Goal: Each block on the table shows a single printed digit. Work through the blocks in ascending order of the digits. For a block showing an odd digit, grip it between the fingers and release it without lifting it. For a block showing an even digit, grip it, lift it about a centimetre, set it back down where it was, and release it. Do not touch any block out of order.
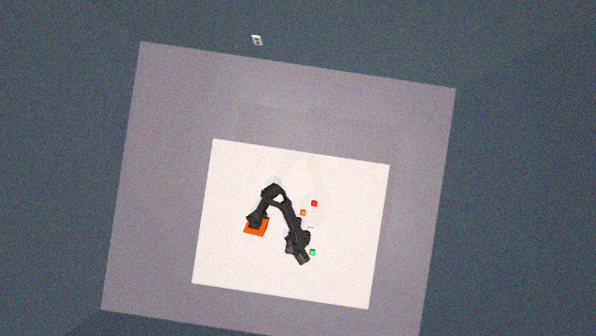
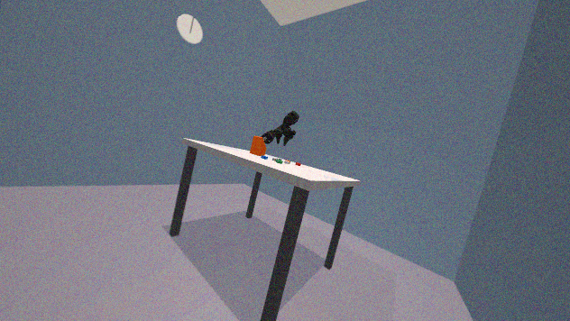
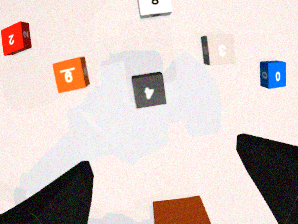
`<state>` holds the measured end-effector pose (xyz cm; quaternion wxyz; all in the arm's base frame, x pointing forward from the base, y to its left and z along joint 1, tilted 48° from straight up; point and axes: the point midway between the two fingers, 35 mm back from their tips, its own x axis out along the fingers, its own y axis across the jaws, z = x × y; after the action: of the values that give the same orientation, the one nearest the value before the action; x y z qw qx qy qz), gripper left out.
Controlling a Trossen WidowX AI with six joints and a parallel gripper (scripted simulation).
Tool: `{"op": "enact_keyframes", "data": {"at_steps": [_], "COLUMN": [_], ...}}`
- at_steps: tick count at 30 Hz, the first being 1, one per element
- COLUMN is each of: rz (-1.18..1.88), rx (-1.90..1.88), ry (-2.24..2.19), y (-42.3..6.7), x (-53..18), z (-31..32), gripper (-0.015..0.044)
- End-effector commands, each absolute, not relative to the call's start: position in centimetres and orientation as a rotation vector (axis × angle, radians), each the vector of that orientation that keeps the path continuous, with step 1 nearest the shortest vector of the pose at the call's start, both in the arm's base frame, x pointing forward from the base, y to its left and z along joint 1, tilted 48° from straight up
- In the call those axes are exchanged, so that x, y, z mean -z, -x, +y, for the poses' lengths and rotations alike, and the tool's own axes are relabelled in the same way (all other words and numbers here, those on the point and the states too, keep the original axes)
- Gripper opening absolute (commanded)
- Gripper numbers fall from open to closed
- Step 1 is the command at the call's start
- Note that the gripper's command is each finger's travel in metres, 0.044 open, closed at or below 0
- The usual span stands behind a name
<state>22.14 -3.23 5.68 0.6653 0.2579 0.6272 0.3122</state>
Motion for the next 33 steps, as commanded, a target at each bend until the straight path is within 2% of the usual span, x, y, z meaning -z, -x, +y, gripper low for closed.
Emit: {"op": "enact_keyframes", "data": {"at_steps": [1,8,29,33], "rz": [1.416,1.414,1.413,1.413], "rx": [-0.703,-0.706,-0.707,-0.703], "ry": [-0.591,-0.593,-0.594,-0.591], "y": [-22.3,-25.5,-25.6,-27.8], "x": [-5.9,-11.9,-12.1,-14.3], "z": [-3.0,2.3,2.5,4.1], "gripper": [0.0400,0.0400,0.0400,0.0400]}}
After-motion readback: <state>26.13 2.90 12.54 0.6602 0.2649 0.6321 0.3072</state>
